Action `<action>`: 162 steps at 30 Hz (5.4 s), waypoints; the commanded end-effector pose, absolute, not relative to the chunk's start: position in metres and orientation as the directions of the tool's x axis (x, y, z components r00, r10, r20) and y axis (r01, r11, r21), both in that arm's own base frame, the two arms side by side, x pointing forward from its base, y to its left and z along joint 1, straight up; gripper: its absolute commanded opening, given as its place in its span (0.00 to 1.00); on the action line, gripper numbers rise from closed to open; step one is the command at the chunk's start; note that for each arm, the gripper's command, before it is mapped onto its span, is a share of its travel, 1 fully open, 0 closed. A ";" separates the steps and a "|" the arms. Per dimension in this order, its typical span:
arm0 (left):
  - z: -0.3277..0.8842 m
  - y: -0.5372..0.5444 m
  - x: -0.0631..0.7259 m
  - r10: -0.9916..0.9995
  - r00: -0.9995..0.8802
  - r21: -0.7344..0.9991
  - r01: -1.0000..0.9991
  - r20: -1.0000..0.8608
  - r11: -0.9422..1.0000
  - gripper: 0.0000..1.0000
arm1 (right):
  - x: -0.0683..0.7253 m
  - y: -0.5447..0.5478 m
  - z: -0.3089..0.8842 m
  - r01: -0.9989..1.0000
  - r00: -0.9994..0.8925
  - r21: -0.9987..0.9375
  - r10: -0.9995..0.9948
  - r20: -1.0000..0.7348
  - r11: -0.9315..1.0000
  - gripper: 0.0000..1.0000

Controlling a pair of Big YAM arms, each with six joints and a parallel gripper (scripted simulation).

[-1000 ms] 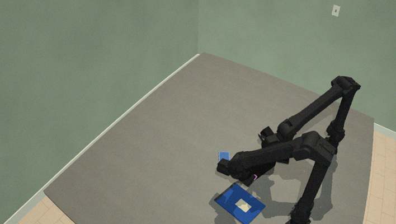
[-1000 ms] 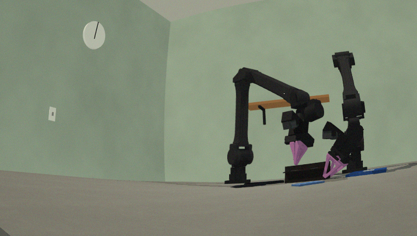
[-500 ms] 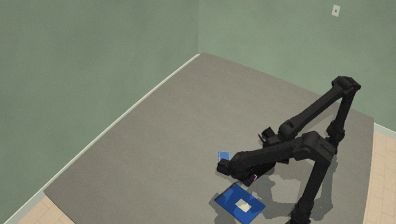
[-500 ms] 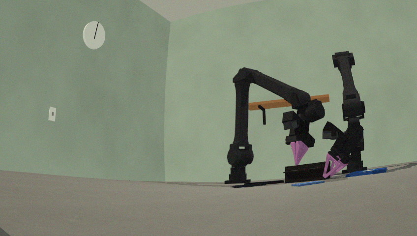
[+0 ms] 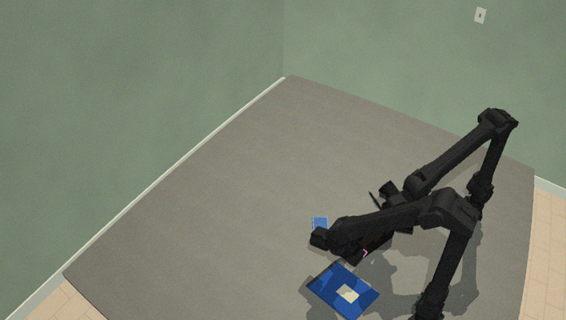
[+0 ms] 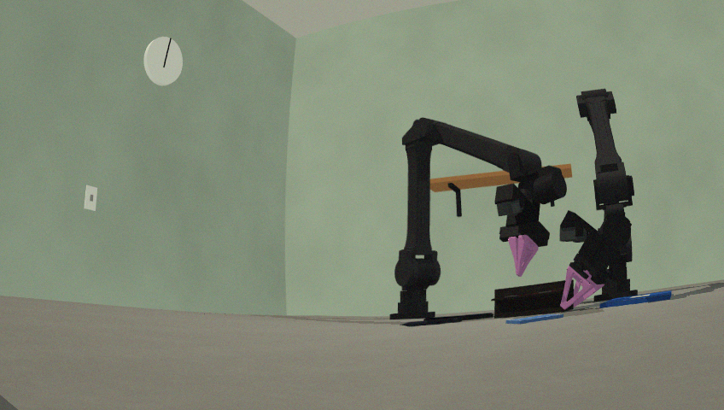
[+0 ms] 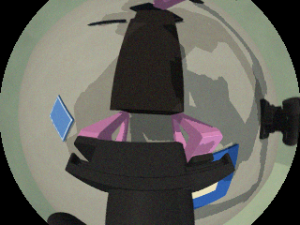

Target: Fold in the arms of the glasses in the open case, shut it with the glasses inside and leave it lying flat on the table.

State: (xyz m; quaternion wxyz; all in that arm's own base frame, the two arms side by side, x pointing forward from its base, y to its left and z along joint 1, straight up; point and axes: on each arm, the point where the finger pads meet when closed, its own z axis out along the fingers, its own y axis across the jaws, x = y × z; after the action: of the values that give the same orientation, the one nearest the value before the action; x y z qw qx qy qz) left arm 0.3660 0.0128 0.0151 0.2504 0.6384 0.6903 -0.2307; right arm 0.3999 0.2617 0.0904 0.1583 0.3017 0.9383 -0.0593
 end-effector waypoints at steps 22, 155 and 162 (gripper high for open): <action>0.030 0.016 0.378 0.770 -0.046 0.037 0.995 -0.637 0.090 0.57 | 0.409 0.276 0.161 0.616 -0.730 0.034 0.586 -0.351 0.787 0.00; 0.081 0.063 0.374 0.772 -0.034 0.032 0.997 -0.635 0.070 1.00 | 0.517 0.003 0.507 -0.005 0.023 -0.009 -0.009 -1.000 1.000 0.00; 0.096 0.066 0.397 0.807 -0.074 0.073 0.987 -0.586 0.144 1.00 | 0.517 0.003 0.507 -0.005 0.023 -0.009 -0.009 -1.000 1.000 0.00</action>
State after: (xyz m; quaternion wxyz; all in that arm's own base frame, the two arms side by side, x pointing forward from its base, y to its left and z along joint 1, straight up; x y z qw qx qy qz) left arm 0.3696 0.0582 0.0744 0.2480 0.6335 0.7004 -0.2157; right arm 0.5193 -0.0008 0.4939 0.7083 0.0003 0.7059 0.0006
